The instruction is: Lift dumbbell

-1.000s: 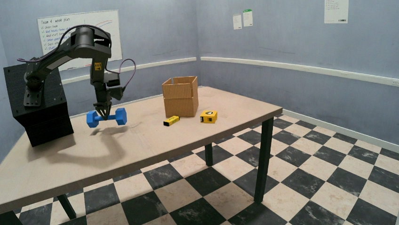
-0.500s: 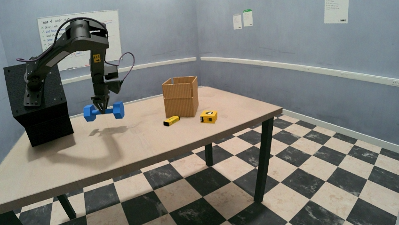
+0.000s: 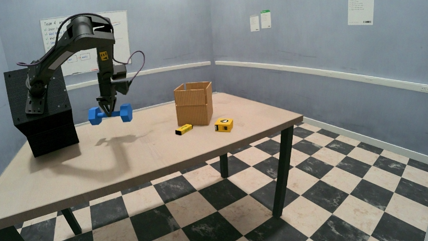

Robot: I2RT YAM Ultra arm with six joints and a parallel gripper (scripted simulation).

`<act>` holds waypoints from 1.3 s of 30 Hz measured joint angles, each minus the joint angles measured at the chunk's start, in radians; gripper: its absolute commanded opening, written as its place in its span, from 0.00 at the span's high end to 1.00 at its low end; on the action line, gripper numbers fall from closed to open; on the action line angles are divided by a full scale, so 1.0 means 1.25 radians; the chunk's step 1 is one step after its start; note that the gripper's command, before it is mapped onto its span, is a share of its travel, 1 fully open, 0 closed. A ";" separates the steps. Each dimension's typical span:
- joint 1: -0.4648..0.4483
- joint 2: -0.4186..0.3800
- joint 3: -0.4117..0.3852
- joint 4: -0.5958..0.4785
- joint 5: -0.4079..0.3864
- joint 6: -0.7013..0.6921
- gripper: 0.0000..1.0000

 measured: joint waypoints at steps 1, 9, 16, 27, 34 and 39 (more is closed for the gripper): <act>0.002 0.000 0.002 -0.008 0.000 0.006 1.00; 0.016 -0.004 0.009 -0.063 0.000 0.043 1.00; 0.021 -0.005 0.014 -0.083 0.000 0.060 1.00; 0.021 -0.005 0.014 -0.092 0.000 0.067 1.00; 0.021 -0.005 0.015 -0.093 0.000 0.067 1.00; 0.021 -0.005 0.015 -0.093 0.000 0.067 1.00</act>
